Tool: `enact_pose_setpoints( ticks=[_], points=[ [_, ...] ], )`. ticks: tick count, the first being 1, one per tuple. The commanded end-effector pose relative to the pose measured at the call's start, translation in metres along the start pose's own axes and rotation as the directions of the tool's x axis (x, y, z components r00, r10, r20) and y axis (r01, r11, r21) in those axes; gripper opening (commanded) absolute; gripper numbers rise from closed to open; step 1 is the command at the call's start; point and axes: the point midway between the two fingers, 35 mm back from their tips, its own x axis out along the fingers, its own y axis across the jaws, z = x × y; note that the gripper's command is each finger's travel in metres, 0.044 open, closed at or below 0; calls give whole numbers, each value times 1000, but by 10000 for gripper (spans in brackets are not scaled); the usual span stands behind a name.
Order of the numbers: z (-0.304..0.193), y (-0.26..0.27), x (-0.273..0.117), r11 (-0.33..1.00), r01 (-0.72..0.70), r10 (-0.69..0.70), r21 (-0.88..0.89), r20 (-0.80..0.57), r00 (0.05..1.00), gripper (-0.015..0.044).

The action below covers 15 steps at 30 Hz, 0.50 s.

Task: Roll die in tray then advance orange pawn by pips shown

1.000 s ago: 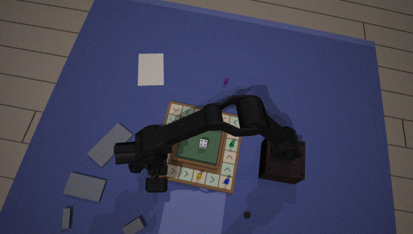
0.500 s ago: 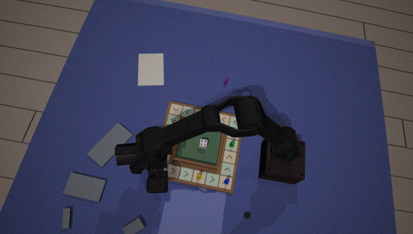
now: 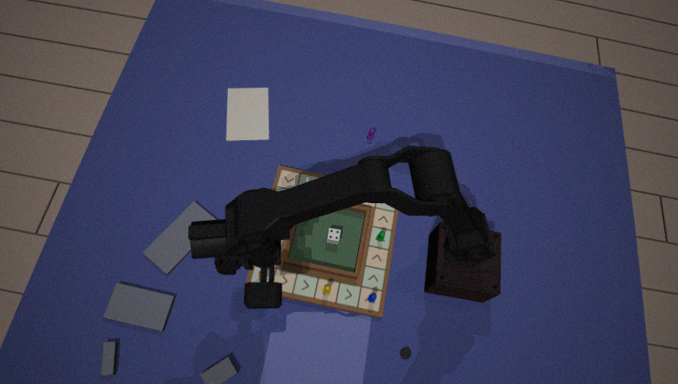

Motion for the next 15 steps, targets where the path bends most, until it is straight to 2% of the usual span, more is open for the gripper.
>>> enact_pose_setpoints(
  ticks=[1, 9, 10, 15],
  points=[
    [-32, -19, -30, 999, 5, -5, 39, 6, 1000, 440],
    [-129, -49, -68, 993, 8, -8, 116, -3, 1000, 440],
    [-91, -40, -61, 995, 3, -4, 95, 12, 1000, 440],
    [-91, -40, -61, 995, 3, -4, 95, 12, 1000, 440]
  ],
)
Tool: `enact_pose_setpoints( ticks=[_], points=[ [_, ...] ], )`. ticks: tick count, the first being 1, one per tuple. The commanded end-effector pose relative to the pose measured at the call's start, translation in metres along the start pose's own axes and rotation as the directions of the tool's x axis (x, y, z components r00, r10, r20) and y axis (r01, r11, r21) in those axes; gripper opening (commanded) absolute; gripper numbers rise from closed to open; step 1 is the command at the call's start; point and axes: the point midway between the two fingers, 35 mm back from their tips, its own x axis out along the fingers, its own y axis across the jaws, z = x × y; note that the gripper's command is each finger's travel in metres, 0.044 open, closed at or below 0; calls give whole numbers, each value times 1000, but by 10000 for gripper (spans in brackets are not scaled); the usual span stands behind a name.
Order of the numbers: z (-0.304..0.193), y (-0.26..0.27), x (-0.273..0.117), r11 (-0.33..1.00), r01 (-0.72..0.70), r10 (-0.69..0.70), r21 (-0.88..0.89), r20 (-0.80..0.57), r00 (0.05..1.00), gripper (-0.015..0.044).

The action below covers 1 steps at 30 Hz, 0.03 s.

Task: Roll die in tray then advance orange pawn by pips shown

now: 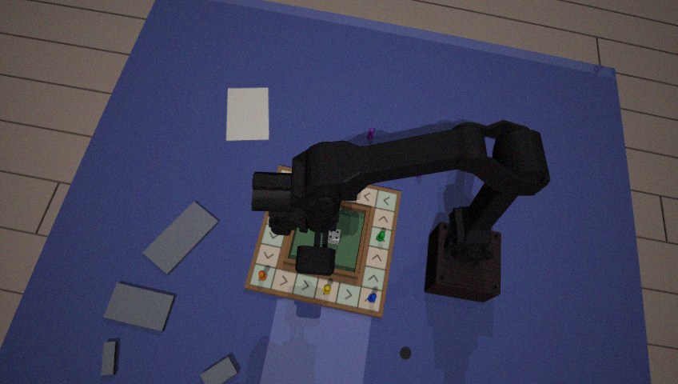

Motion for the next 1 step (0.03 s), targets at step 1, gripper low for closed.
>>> enact_pose_setpoints(
  ticks=[1],
  points=[
    [1, 1, 0, 1000, -2, 2, -1, -1, 1000, 440]
  ],
)
